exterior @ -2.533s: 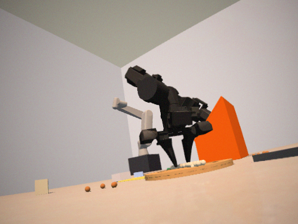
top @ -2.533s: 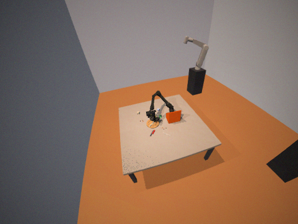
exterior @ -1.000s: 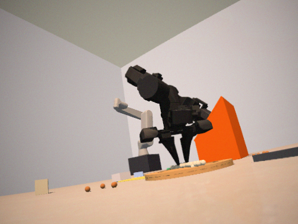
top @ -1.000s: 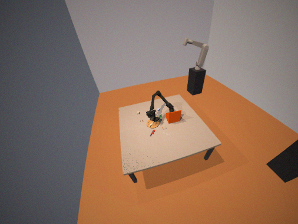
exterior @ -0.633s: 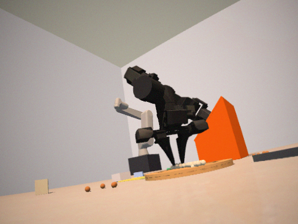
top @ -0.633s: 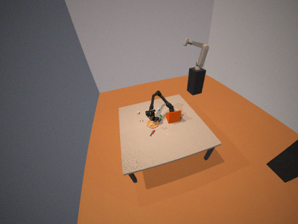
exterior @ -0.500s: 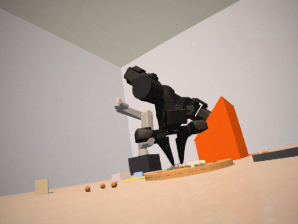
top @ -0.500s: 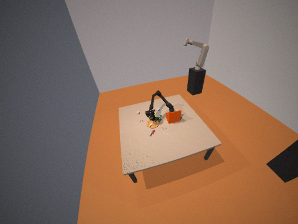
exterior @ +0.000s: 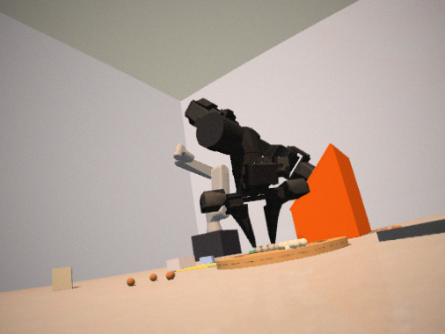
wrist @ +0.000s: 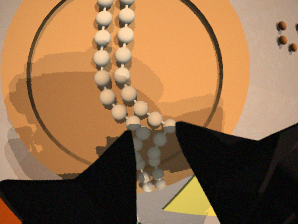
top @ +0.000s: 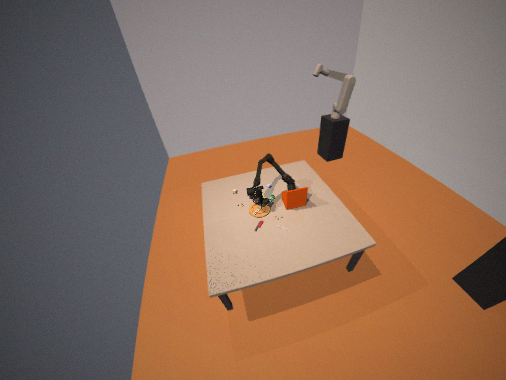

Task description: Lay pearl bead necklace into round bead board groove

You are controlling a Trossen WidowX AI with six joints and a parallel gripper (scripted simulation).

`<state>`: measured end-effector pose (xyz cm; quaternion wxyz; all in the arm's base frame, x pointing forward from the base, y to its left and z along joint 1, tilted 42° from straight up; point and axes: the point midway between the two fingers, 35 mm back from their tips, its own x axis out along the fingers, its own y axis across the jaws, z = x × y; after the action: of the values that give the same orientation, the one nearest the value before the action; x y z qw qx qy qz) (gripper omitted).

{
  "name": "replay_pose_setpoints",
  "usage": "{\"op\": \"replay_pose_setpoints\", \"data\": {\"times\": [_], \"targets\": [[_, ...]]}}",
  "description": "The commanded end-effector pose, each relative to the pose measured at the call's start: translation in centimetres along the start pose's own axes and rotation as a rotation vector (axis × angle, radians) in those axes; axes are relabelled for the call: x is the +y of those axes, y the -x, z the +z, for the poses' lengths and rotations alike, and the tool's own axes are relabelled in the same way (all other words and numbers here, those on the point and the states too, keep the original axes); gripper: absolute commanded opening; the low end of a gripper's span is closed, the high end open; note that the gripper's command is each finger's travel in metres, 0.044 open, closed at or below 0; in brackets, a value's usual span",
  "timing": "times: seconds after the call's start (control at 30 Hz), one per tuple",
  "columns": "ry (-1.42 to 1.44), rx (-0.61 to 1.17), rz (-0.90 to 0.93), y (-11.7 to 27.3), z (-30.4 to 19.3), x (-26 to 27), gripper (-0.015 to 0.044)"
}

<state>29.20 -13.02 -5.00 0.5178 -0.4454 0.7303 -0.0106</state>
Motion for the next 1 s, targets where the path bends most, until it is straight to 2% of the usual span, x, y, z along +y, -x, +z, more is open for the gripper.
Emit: {"op": "replay_pose_setpoints", "data": {"times": [0.0,0.23,0.97], "targets": [[0.0,0.001,0.001,0.0,-0.02,0.02,0.0263],[0.002,0.003,0.001,0.04,-0.06,0.04,0.044],[0.001,0.004,0.001,0.1,-0.06,0.04,0.044]]}}
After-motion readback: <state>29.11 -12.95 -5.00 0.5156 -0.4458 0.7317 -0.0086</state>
